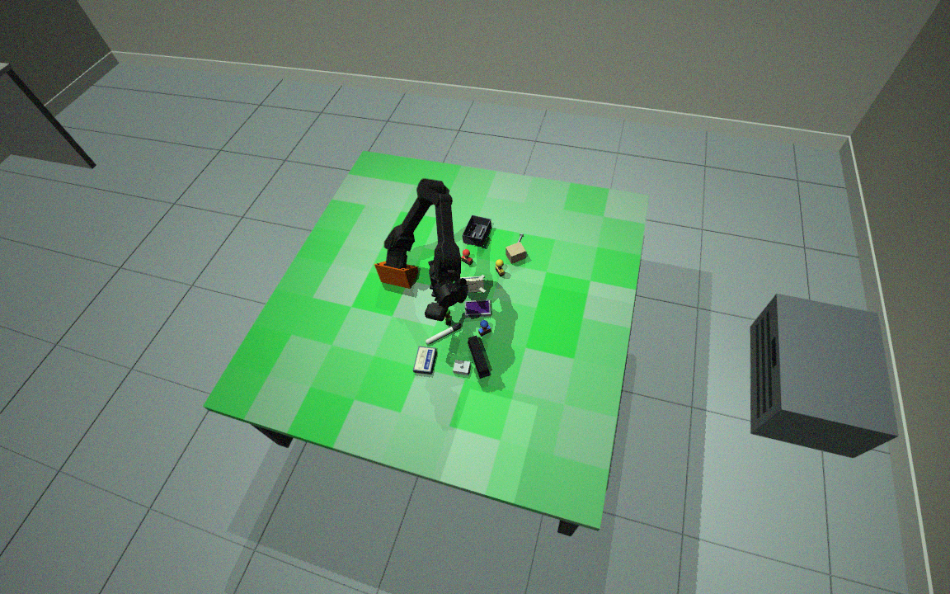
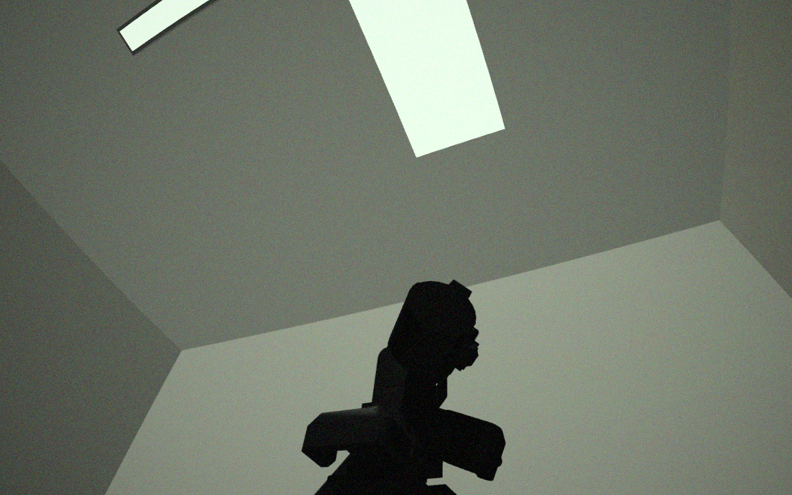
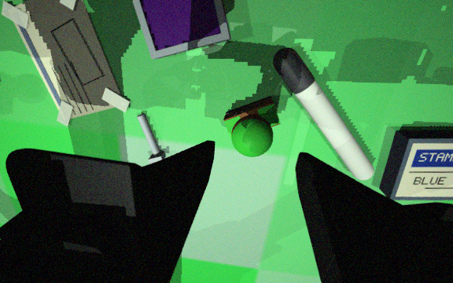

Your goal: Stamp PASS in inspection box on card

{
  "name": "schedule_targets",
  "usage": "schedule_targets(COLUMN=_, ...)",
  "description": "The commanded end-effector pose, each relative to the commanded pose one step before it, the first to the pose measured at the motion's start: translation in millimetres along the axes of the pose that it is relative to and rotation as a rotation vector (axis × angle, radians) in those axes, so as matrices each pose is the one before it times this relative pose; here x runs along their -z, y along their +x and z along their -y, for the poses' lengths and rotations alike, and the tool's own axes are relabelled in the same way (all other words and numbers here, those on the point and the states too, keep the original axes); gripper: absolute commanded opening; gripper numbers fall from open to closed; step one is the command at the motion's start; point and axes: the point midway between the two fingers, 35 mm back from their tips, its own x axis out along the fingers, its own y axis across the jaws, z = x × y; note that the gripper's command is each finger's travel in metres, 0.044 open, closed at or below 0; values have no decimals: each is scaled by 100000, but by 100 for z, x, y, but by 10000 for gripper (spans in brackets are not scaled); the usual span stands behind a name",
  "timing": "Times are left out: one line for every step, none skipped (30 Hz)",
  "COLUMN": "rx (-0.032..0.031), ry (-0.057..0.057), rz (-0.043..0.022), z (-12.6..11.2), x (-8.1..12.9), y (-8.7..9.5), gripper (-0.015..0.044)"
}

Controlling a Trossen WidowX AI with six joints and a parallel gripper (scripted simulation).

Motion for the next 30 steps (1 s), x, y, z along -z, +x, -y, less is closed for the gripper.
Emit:
schedule_targets(rx=-274, ry=352, rz=153, z=-6, x=-22, y=651, gripper=216)
schedule_targets(rx=1, ry=-1, rz=4, z=5, x=-7, y=166, gripper=216)
schedule_targets(rx=0, ry=-1, rz=3, z=4, x=-6, y=166, gripper=216)
schedule_targets(rx=-1, ry=-1, rz=3, z=3, x=-5, y=166, gripper=216)
schedule_targets(rx=-1, ry=-1, rz=3, z=3, x=-5, y=165, gripper=216)
schedule_targets(rx=-2, ry=-1, rz=3, z=2, x=-4, y=165, gripper=216)
schedule_targets(rx=-3, ry=-1, rz=3, z=1, x=-3, y=165, gripper=216)
schedule_targets(rx=-4, ry=-2, rz=3, z=1, x=-2, y=165, gripper=216)
schedule_targets(rx=-4, ry=-2, rz=3, z=0, x=-1, y=164, gripper=216)
schedule_targets(rx=-5, ry=-2, rz=3, z=-1, x=0, y=164, gripper=216)
schedule_targets(rx=-6, ry=-2, rz=3, z=-1, x=0, y=164, gripper=216)
schedule_targets(rx=-6, ry=-2, rz=2, z=-2, x=1, y=164, gripper=216)
schedule_targets(rx=-7, ry=-2, rz=2, z=-2, x=2, y=163, gripper=216)
schedule_targets(rx=-8, ry=-2, rz=2, z=-3, x=3, y=163, gripper=216)
schedule_targets(rx=-8, ry=-2, rz=2, z=-4, x=4, y=163, gripper=216)
schedule_targets(rx=-9, ry=-2, rz=2, z=-4, x=5, y=162, gripper=216)
schedule_targets(rx=-10, ry=-3, rz=2, z=-5, x=5, y=162, gripper=216)
schedule_targets(rx=-10, ry=-3, rz=2, z=-5, x=6, y=162, gripper=216)
schedule_targets(rx=-11, ry=-3, rz=1, z=-6, x=7, y=161, gripper=216)
schedule_targets(rx=-12, ry=-3, rz=1, z=-7, x=8, y=161, gripper=216)
schedule_targets(rx=-12, ry=-3, rz=1, z=-7, x=9, y=161, gripper=216)
schedule_targets(rx=-13, ry=-3, rz=1, z=-8, x=10, y=160, gripper=216)
schedule_targets(rx=-14, ry=-3, rz=1, z=-8, x=11, y=160, gripper=216)
schedule_targets(rx=-14, ry=-3, rz=1, z=-9, x=11, y=160, gripper=216)
schedule_targets(rx=-15, ry=-3, rz=0, z=-10, x=12, y=159, gripper=216)
schedule_targets(rx=-16, ry=-3, rz=0, z=-10, x=13, y=159, gripper=216)
schedule_targets(rx=-16, ry=-4, rz=0, z=-11, x=14, y=159, gripper=216)
schedule_targets(rx=-17, ry=-4, rz=0, z=-11, x=15, y=159, gripper=216)
schedule_targets(rx=-18, ry=-4, rz=0, z=-12, x=16, y=158, gripper=216)
schedule_targets(rx=-18, ry=-4, rz=-1, z=-13, x=16, y=158, gripper=216)
